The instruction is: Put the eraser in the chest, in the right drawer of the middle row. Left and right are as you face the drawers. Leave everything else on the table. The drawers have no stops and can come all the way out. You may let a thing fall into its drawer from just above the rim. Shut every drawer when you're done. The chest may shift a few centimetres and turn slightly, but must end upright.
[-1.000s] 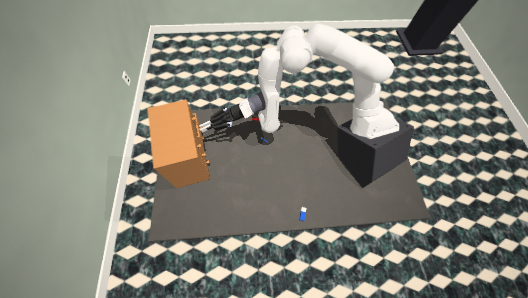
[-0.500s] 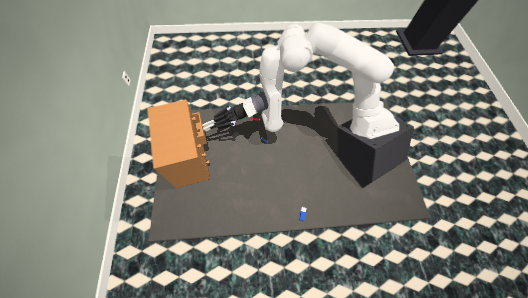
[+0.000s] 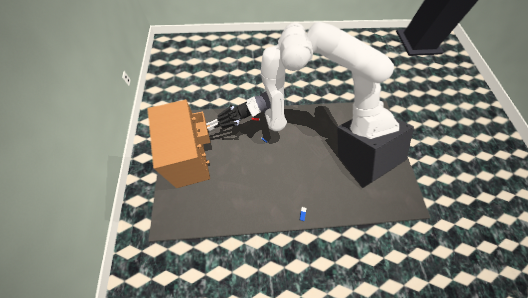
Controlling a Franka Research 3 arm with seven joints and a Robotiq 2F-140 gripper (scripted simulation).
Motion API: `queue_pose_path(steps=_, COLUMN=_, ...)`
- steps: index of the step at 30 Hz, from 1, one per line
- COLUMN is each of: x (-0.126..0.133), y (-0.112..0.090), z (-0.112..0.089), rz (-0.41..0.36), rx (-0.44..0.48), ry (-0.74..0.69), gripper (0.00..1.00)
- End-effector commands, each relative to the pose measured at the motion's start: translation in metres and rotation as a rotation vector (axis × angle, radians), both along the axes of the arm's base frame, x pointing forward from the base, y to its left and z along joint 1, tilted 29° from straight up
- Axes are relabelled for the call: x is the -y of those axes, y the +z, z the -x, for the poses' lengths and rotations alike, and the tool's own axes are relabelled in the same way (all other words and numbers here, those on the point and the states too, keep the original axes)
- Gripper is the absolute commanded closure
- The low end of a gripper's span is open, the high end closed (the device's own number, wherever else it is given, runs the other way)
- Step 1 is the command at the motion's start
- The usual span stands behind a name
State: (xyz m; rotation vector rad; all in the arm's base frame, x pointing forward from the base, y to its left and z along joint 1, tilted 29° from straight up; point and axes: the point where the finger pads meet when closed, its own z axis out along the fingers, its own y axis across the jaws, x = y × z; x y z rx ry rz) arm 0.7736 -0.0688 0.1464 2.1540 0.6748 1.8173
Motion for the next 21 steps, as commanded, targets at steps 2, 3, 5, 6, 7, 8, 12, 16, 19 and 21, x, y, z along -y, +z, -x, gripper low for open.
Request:
queue_pose_path(steps=2, x=0.001, y=0.000, z=0.005, rz=0.009, rx=0.003, ry=0.004, gripper=0.83)
queue_pose_path(steps=3, x=0.002, y=0.000, z=0.006, rz=0.009, rx=0.003, ry=0.004, gripper=0.83)
queue_pose_path(steps=5, x=0.002, y=0.000, z=0.008, rz=0.009, rx=0.003, ry=0.004, gripper=0.83)
queue_pose_path(steps=6, x=0.002, y=0.000, z=0.008, rz=0.009, rx=0.003, ry=0.004, gripper=0.83)
queue_pose_path(steps=7, x=0.003, y=0.000, z=0.009, rz=0.009, rx=0.003, ry=0.004, gripper=0.83)
queue_pose_path(steps=8, x=0.003, y=0.000, z=0.010, rz=0.009, rx=0.003, ry=0.004, gripper=0.83)
queue_pose_path(steps=12, x=0.004, y=-0.001, z=0.012, rz=0.009, rx=0.003, ry=0.004, gripper=0.83)
queue_pose_path(steps=16, x=0.004, y=-0.001, z=0.014, rz=0.009, rx=0.003, ry=0.004, gripper=0.83)
queue_pose_path(steps=19, x=0.004, y=-0.001, z=0.014, rz=0.009, rx=0.003, ry=0.004, gripper=0.83)
queue_pose_path(steps=21, x=0.004, y=-0.001, z=0.015, rz=0.009, rx=0.003, ry=0.004, gripper=0.83)
